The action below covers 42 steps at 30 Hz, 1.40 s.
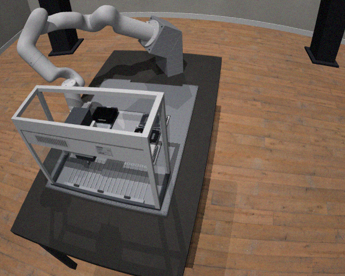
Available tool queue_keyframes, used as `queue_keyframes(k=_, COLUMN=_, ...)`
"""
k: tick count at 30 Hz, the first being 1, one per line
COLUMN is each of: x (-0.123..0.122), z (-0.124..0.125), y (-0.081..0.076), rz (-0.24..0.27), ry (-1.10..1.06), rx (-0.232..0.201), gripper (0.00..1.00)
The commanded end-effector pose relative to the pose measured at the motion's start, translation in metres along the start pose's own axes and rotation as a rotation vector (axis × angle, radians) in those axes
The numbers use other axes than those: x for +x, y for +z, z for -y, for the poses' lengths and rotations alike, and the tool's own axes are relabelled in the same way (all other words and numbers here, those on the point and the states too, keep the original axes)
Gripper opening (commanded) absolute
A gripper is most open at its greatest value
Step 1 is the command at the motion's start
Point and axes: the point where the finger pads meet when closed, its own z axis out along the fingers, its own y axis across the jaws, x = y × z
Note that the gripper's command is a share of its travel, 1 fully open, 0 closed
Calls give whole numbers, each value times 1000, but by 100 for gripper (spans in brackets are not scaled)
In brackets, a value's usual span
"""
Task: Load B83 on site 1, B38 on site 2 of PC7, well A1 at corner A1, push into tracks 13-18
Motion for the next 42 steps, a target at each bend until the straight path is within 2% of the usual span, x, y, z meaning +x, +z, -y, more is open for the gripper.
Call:
queue_keyframes(k=1, x=0, z=-1, y=3, rz=0, ry=0, rx=-1, gripper=100)
queue_keyframes(k=18, x=0, z=-1, y=13, rz=0, ry=0, rx=-1, gripper=100)
queue_keyframes(k=42, x=5, z=-1, y=13, rz=0, ry=0, rx=-1, gripper=100)
